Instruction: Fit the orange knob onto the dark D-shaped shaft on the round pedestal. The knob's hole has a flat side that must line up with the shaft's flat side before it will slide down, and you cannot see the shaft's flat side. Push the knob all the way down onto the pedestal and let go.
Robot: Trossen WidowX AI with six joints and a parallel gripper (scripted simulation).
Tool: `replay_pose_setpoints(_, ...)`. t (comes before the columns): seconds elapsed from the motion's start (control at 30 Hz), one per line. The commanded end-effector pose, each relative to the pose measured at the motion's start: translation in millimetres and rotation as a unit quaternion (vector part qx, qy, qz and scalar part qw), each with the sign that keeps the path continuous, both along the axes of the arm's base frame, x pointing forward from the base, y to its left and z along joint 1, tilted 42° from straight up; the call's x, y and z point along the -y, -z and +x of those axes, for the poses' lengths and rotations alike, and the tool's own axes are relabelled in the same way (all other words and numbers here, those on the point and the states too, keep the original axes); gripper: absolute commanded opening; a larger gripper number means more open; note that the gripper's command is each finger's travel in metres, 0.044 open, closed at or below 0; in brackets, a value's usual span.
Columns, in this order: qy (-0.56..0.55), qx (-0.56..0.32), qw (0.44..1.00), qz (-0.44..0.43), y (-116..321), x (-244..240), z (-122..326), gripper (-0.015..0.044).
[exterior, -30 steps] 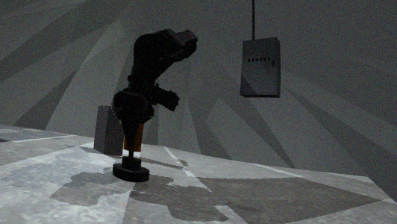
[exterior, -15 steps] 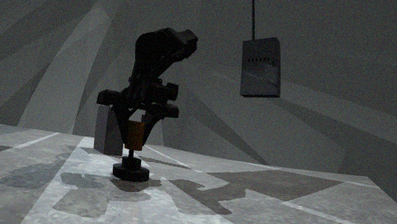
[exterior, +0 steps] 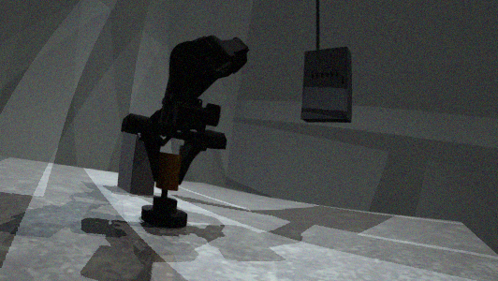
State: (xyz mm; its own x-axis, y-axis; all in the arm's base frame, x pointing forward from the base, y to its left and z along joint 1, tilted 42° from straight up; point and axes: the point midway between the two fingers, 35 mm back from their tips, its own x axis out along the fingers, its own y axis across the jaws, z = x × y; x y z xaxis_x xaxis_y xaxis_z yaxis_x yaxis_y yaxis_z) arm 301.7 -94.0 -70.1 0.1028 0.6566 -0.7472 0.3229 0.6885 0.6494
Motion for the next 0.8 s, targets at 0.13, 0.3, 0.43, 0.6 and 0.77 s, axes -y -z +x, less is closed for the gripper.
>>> replay_pose_setpoints(0.13,0.002,-0.002,1.0,-0.001,-2.0,0.4,-5.0,0.0)
replay_pose_setpoints(0.3,0.002,-0.002,1.0,-0.001,0.4,-1.9,-4.2,0.0)
replay_pose_setpoints(0.43,0.002,-0.002,1.0,-0.001,0.4,-1.9,-4.2,0.0)
replay_pose_setpoints(0.6,0.002,-0.002,1.0,-0.001,-2.8,0.8,-3.0,0.0)
replay_pose_setpoints(0.77,0.031,-0.027,0.999,0.003,-3.1,1.2,-2.4,0.0)
